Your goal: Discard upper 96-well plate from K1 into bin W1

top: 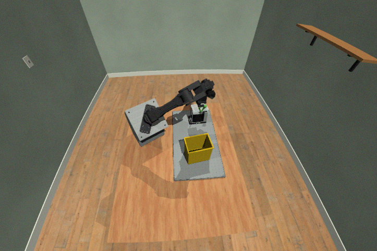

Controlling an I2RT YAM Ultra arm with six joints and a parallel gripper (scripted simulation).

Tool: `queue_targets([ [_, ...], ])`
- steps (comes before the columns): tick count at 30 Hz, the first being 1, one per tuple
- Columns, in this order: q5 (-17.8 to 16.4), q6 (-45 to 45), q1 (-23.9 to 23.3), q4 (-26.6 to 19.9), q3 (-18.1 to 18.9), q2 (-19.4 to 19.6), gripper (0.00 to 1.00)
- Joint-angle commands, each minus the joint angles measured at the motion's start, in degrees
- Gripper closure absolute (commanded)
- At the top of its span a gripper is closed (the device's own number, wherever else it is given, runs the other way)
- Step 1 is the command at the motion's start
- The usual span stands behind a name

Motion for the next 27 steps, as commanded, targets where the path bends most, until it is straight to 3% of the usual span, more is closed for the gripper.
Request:
queue_targets([
  [1,0.45,-1.97,-0.08,1.88,-2.76,-3.78,1.00],
  [13,0.53,-5.46,-1.81,4.18,-9.32,-10.35,1.00],
  [27,0.22,-11.09,-7.18,6.53,-16.80,-19.20,1.00],
])
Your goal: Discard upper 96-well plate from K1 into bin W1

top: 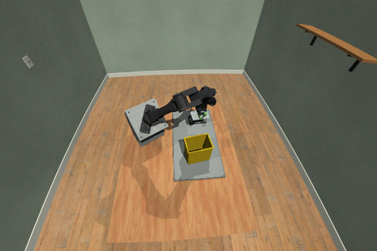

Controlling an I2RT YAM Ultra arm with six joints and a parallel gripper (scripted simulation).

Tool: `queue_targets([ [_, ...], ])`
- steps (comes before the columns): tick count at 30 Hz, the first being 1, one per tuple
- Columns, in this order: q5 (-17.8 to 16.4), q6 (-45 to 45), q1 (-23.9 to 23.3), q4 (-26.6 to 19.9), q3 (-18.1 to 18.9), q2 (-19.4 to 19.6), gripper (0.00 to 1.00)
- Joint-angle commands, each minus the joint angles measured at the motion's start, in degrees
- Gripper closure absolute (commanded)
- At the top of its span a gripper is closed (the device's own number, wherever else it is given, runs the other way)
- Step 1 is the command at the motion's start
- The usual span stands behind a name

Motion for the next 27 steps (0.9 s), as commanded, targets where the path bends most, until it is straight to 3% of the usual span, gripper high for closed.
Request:
queue_targets([
  [1,0.05,-2.15,-0.19,1.30,-1.67,-2.79,1.00],
  [4,-0.09,-3.03,0.30,1.58,-2.60,-4.02,1.00],
  [17,-0.80,-9.21,-5.53,2.93,-7.65,-11.81,1.00],
  [20,-0.81,-9.73,-4.77,3.02,-7.98,-12.39,1.00],
  [27,-1.30,-13.44,-8.77,3.50,-10.01,-16.36,1.00],
])
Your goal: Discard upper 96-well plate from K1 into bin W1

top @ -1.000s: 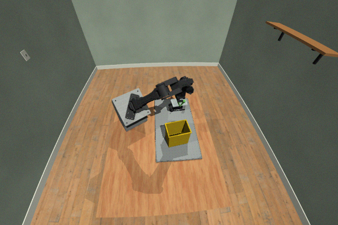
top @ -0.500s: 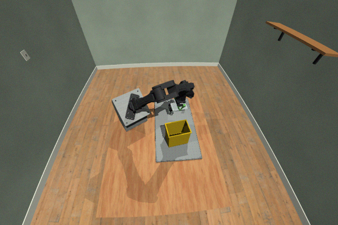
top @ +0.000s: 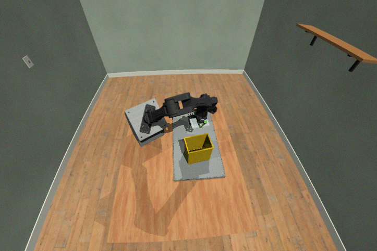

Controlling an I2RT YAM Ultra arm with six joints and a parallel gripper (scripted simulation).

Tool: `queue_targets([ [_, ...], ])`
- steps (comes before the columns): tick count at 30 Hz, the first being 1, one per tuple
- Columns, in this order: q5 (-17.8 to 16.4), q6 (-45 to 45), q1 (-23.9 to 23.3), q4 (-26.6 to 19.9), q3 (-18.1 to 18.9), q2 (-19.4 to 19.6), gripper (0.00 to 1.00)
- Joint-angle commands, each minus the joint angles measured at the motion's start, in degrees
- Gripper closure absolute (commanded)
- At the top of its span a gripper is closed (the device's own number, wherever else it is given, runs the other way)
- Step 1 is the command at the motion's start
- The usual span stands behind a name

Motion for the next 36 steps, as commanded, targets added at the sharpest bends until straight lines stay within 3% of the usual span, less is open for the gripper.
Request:
queue_targets([
  [1,-0.57,-3.06,-0.63,1.00,-1.47,-3.39,1.00],
  [10,-1.21,-7.04,-2.60,1.35,-2.94,-7.14,1.00],
  [24,-3.10,-15.61,-10.68,1.55,-4.33,-13.87,1.00],
  [27,-3.28,-16.25,-10.07,1.57,-4.61,-14.30,1.00],
  [36,-5.04,-22.10,-16.22,1.54,-4.78,-17.84,1.00],
])
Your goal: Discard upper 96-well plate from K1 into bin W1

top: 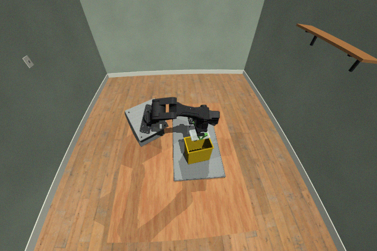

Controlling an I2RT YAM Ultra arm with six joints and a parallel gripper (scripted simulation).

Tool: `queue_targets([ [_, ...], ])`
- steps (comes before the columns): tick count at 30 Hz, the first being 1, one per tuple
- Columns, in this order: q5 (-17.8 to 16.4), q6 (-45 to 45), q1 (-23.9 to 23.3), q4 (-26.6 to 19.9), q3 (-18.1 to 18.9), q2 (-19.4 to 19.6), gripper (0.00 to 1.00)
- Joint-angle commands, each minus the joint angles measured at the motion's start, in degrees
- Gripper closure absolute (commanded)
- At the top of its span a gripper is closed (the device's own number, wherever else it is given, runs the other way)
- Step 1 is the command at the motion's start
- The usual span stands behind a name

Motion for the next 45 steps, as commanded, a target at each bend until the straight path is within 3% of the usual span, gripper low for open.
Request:
queue_targets([
  [1,-1.44,-3.72,-1.12,0.60,-1.15,-2.74,1.00],
  [14,-4.34,-11.24,-7.97,-0.26,2.39,-6.06,1.00],
  [45,-4.17,-10.71,-6.59,-0.17,2.55,-4.57,1.00],
])
